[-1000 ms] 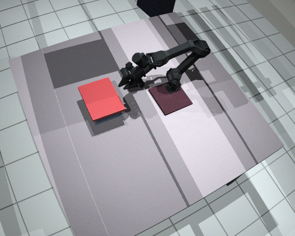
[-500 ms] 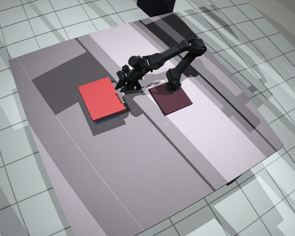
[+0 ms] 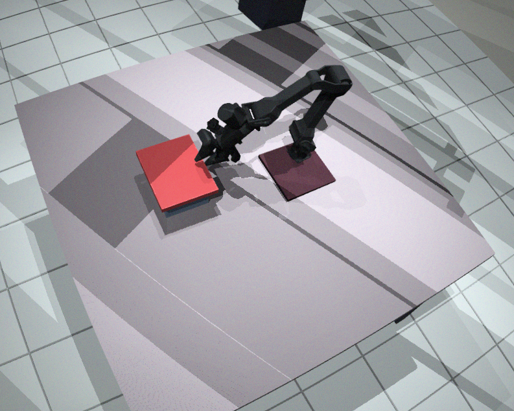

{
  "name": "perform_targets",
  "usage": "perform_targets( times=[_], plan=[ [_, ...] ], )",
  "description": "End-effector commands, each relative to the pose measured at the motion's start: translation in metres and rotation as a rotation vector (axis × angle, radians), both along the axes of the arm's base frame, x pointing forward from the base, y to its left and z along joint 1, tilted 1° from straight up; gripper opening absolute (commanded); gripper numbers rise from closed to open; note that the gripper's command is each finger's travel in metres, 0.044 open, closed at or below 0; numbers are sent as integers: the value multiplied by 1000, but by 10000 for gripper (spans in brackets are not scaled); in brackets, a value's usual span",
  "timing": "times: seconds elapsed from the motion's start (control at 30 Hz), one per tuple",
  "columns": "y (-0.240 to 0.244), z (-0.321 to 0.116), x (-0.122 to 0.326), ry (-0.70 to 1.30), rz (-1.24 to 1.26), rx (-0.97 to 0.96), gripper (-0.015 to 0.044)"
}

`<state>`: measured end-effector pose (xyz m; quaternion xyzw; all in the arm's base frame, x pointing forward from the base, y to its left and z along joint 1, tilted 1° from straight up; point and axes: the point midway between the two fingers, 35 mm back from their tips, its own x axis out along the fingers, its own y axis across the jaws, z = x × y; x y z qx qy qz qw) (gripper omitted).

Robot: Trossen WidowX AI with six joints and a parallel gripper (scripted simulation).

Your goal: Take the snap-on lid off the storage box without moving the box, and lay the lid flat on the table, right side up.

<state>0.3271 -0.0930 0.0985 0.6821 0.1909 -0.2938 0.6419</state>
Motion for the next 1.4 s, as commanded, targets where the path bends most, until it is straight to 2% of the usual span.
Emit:
perform_targets(
  times=[0.0, 0.03, 0.1, 0.47, 0.6, 1.37],
  plan=[
    [-1, -6, 4, 2, -7, 0, 235],
    [-1, -6, 4, 2, -7, 0, 235],
    [-1, -6, 4, 2, -7, 0, 182],
    [-1, -6, 4, 2, -7, 0, 109],
    [-1, -6, 4, 2, -7, 0, 4],
    [0, -2, 4, 4, 0, 2, 0]
  ],
)
